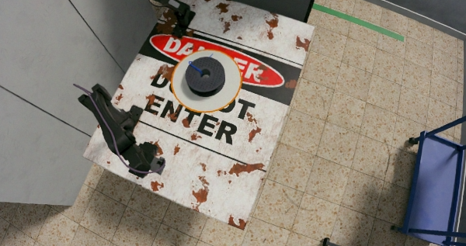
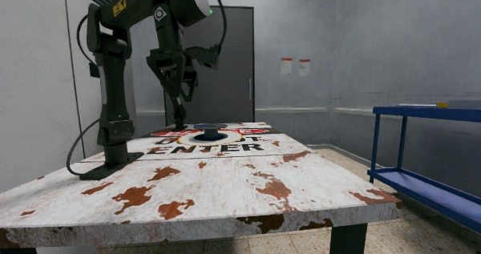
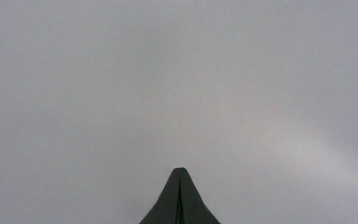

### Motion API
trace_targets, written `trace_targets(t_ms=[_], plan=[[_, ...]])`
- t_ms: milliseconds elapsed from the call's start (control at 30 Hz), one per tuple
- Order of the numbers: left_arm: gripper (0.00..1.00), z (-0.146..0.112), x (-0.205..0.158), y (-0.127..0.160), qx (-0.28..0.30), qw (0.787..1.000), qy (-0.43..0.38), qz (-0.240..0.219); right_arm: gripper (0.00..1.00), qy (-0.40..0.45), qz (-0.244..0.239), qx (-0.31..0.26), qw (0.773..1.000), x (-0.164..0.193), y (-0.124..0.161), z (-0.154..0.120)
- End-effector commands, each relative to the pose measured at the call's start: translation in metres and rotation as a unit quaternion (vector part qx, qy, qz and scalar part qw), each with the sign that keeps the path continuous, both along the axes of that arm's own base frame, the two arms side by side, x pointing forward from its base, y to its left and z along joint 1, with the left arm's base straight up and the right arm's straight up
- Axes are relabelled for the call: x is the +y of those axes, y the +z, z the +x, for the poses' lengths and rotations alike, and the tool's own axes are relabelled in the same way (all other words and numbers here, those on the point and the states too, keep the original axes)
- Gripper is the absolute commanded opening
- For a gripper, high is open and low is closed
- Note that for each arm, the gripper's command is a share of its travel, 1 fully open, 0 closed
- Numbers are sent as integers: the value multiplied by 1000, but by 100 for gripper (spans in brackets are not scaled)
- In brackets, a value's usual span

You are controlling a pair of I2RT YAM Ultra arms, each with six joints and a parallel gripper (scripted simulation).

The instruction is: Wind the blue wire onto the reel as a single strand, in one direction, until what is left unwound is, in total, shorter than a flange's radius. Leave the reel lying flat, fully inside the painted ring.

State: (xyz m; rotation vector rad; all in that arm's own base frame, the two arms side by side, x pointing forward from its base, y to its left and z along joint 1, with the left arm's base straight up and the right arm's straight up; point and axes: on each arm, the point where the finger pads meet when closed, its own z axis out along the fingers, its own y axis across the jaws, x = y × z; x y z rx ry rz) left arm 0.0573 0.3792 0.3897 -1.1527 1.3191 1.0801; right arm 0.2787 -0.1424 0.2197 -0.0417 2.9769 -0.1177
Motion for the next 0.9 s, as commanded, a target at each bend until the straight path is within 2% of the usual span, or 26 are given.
trace_targets(t_ms=[0,333,433,533,700,867], plan=[[0,4,-2,18,-4,999,-14,32,88,-2,-5,-4,1000,3,7,-4],[0,4,-2,18,-4,999,-14,32,30,-2,-5,-4,1000,3,7,-4],[0,4,-2,18,-4,999,-14,32,30,-2,-9,-11,1000,23,3,-44],[0,4,-2,18,-4,999,-14,32,30,-2,-5,-4,1000,22,0,-44],[0,4,-2,18,-4,999,-14,32,30,-4,-4,-3,1000,16,1,-27],[0,4,-2,18,-4,999,-14,32,30,-9,-3,0,1000,31,-1,-15]])
